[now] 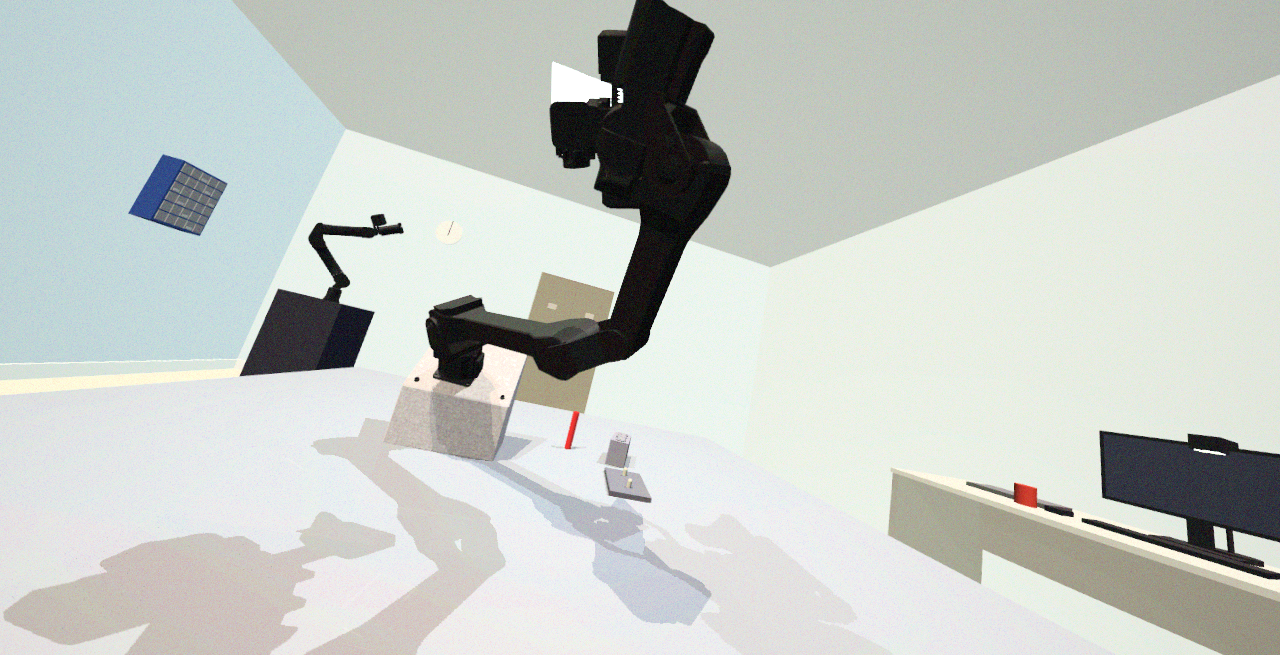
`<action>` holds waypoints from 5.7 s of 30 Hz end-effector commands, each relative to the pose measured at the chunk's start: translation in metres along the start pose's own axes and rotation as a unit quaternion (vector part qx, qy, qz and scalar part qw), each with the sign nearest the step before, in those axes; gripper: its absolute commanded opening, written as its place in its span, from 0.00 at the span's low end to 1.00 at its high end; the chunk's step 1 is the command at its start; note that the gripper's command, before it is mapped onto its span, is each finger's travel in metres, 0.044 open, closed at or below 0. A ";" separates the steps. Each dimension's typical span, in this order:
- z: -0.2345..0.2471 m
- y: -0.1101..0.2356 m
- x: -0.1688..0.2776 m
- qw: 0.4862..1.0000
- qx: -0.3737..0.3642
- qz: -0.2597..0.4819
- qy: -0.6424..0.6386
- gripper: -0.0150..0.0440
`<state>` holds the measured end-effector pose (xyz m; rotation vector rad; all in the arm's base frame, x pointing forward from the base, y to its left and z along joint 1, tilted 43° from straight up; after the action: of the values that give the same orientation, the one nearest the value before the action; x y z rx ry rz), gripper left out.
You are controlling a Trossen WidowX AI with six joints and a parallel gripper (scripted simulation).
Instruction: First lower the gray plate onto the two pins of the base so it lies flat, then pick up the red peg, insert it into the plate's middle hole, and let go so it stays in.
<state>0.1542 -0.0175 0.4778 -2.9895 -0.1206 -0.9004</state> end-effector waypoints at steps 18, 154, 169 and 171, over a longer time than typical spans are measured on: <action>-0.085 -0.125 -0.098 0.958 -0.268 0.105 -0.010 1.00; 0.567 -0.091 -0.131 0.184 -0.784 0.468 -0.364 0.25; 0.543 -0.126 -0.111 0.186 -0.782 0.468 -0.367 0.25; 0.540 -0.131 -0.109 0.186 -0.782 0.468 -0.367 0.25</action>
<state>0.3504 0.1183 -0.0404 0.7012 -1.5162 -0.6191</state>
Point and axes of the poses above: the point midway between the two fingers, 35 mm back from their tips, its own y axis back along the fingers, its own z axis across the jaws, x = y × z, the point moved 7 cm from there along y, back along the fingers, and after that the axes turned 14 degrees about y, right-handed, at the moved point
